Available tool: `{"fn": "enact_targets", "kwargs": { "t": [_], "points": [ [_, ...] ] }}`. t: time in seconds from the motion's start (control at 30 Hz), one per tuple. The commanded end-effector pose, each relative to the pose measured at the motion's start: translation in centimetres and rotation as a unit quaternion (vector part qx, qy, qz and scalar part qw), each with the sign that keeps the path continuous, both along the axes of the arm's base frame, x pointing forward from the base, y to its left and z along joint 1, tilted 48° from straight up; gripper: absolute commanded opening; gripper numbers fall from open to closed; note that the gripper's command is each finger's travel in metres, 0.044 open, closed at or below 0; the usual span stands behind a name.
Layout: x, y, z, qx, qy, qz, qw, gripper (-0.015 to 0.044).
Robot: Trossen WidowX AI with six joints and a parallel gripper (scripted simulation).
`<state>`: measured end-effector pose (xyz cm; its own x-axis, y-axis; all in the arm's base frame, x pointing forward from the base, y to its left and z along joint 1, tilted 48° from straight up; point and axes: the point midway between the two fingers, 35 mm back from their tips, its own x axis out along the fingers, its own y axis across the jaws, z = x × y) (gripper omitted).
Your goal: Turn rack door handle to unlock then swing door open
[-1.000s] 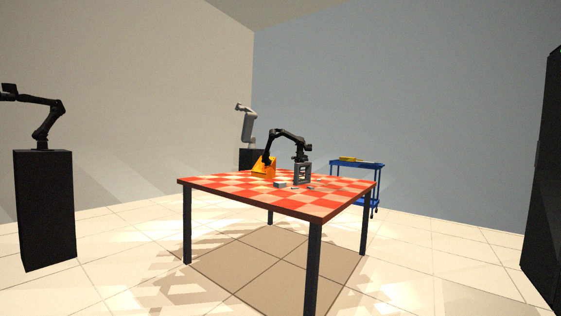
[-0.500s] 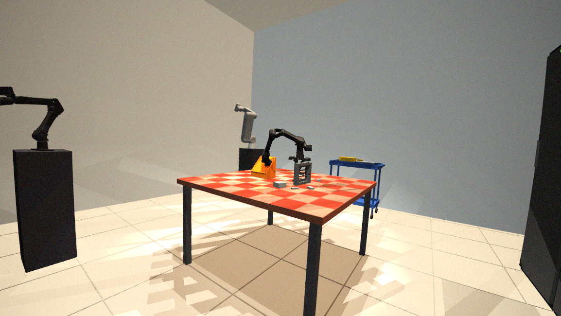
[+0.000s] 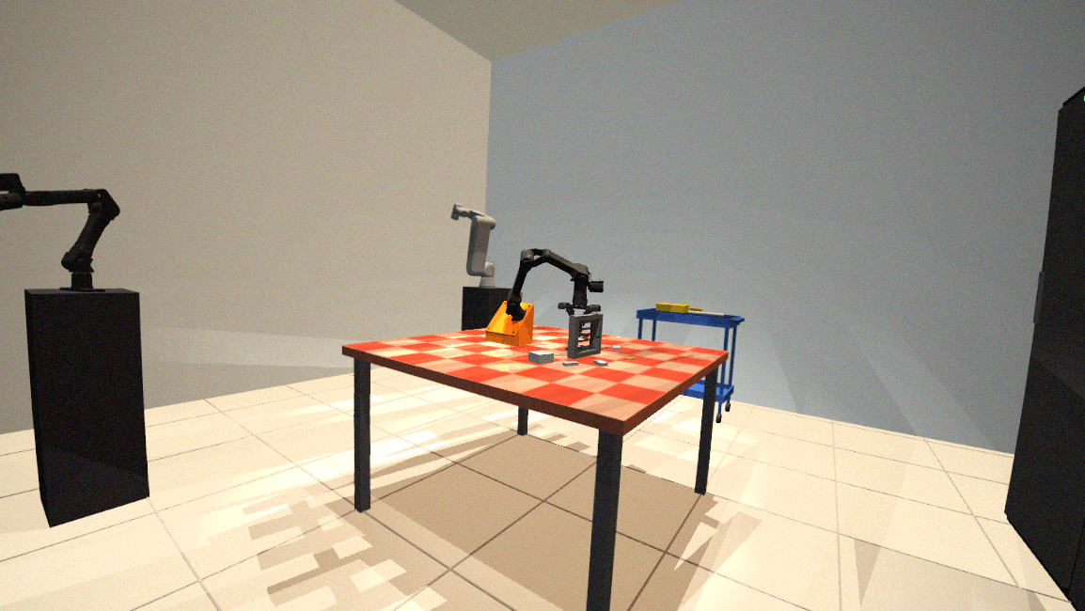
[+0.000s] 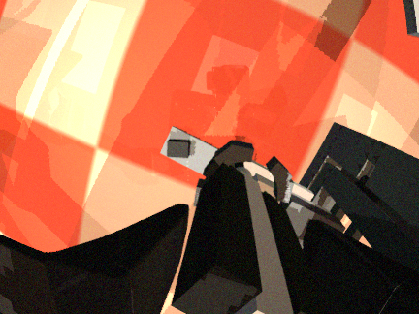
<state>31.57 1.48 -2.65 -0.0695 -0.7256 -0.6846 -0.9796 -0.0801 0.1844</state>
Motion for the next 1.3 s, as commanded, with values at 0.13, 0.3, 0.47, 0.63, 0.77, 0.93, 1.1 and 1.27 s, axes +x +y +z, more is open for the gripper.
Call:
{"fn": "enact_targets", "kwargs": {
  "t": [0.13, 0.3, 0.47, 0.63, 0.77, 0.93, 1.1, 1.27],
  "points": [
    [-0.03, -0.14, 0.01, -0.006, -0.042, -0.041, 0.998, 0.029],
    [-0.03, -0.14, 0.01, -0.015, -0.132, -0.125, 0.983, 0.029],
    [-0.03, -0.14, 0.01, -0.023, -0.219, -0.207, 0.953, 0.029],
    [-0.02, -0.14, 0.01, -0.031, -0.303, -0.286, 0.909, 0.029],
    [-0.02, -0.14, 0.01, -0.037, -0.367, -0.346, 0.863, 0.029],
    [-0.02, -0.14, 0.01, -0.044, -0.442, -0.416, 0.794, 0.029],
    [-0.02, -0.14, 0.01, -0.051, -0.509, -0.48, 0.713, 0.029],
    [-0.02, -0.14, 0.01, -0.056, -0.57, -0.536, 0.62, 0.029]
  ]
}}
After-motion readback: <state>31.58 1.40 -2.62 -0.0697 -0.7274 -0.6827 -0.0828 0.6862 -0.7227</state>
